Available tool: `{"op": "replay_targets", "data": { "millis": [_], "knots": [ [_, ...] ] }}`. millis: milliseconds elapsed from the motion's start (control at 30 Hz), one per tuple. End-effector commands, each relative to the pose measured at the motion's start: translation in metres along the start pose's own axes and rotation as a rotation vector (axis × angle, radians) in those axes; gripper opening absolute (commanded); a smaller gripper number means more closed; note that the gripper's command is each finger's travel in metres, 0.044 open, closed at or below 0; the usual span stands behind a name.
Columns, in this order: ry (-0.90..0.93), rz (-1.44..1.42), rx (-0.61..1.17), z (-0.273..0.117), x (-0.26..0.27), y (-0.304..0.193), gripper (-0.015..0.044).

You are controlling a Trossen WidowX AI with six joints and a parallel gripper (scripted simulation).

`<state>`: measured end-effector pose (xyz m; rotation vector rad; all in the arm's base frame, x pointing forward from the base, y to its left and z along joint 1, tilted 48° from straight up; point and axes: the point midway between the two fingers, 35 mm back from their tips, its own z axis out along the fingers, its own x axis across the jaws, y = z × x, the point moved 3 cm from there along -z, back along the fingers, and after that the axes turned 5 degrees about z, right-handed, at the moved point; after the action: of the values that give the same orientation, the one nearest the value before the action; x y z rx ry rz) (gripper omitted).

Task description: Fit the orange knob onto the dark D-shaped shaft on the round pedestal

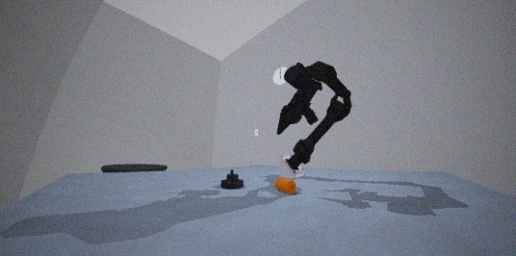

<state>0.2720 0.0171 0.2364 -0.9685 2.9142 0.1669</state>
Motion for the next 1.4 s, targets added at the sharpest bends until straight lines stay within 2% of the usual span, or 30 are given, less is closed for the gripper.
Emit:
{"op": "replay_targets", "data": {
  "millis": [0, 367, 700, 1067, 1367],
  "knots": [
    [0.066, 0.911, -0.23, 0.039, -0.002, 0.007, 0.044],
    [0.219, 1.549, -0.368, 0.06, -0.004, 0.013, 0.044],
    [0.45, 2.113, -0.453, 0.077, -0.005, 0.019, 0.044],
    [0.827, 2.696, -0.475, 0.091, -0.006, 0.026, 0.044],
    [1.225, 3.118, -0.373, 0.1, -0.006, 0.03, 0.044]
  ]
}}
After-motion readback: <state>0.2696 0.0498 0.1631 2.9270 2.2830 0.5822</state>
